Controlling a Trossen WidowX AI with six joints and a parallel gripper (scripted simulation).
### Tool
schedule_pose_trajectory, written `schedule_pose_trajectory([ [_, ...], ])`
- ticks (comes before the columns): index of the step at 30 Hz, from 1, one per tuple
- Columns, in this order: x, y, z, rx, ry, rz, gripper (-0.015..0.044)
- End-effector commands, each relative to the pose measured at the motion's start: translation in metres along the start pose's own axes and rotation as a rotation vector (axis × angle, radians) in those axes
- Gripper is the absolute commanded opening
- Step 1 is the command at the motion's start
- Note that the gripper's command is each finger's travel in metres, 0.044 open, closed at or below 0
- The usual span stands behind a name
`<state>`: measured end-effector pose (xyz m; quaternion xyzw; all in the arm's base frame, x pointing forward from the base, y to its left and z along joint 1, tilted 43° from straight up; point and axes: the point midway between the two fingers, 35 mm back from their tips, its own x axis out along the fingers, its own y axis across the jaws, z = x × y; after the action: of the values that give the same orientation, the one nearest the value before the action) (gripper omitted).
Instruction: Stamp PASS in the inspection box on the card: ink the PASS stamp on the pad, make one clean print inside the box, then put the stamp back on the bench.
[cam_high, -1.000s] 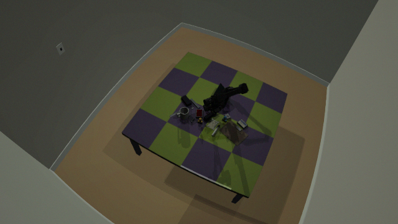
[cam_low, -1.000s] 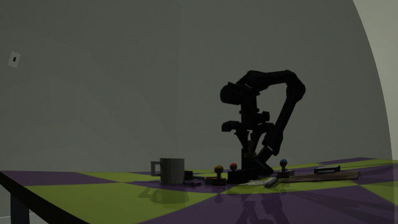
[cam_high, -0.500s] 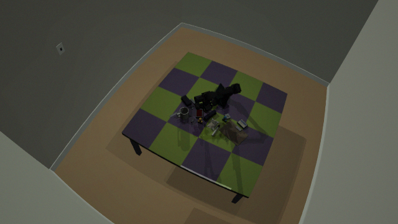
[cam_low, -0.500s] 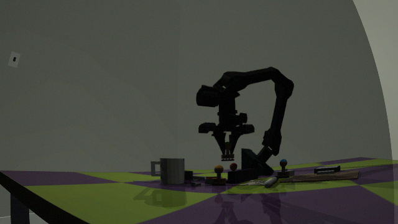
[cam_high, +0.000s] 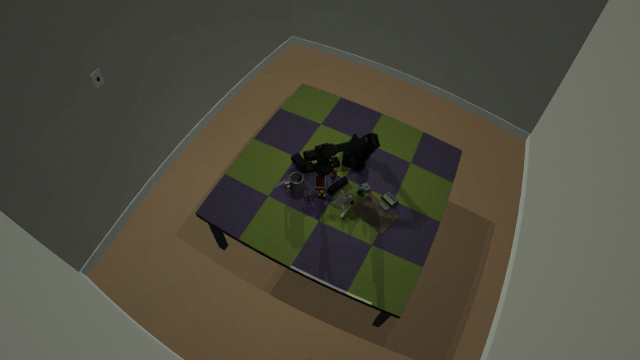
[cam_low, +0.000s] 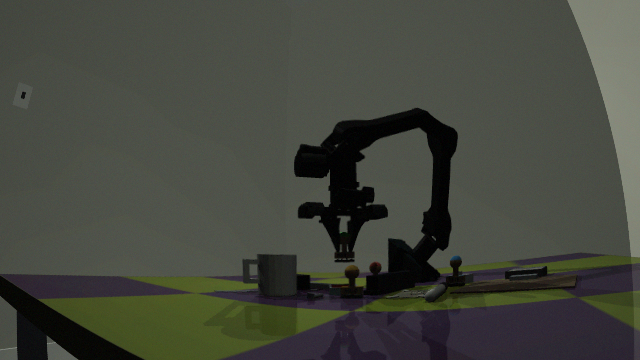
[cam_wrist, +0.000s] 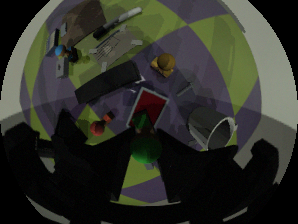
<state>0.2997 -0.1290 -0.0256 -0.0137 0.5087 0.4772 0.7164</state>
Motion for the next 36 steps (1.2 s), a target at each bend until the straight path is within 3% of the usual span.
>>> schedule_pose_trajectory([
  [1,0.001,-0.003,-0.001,-0.009,0.005,-0.006,0.0000],
  [36,0.024,-0.003,-0.001,-0.008,0.003,-0.005,0.0000],
])
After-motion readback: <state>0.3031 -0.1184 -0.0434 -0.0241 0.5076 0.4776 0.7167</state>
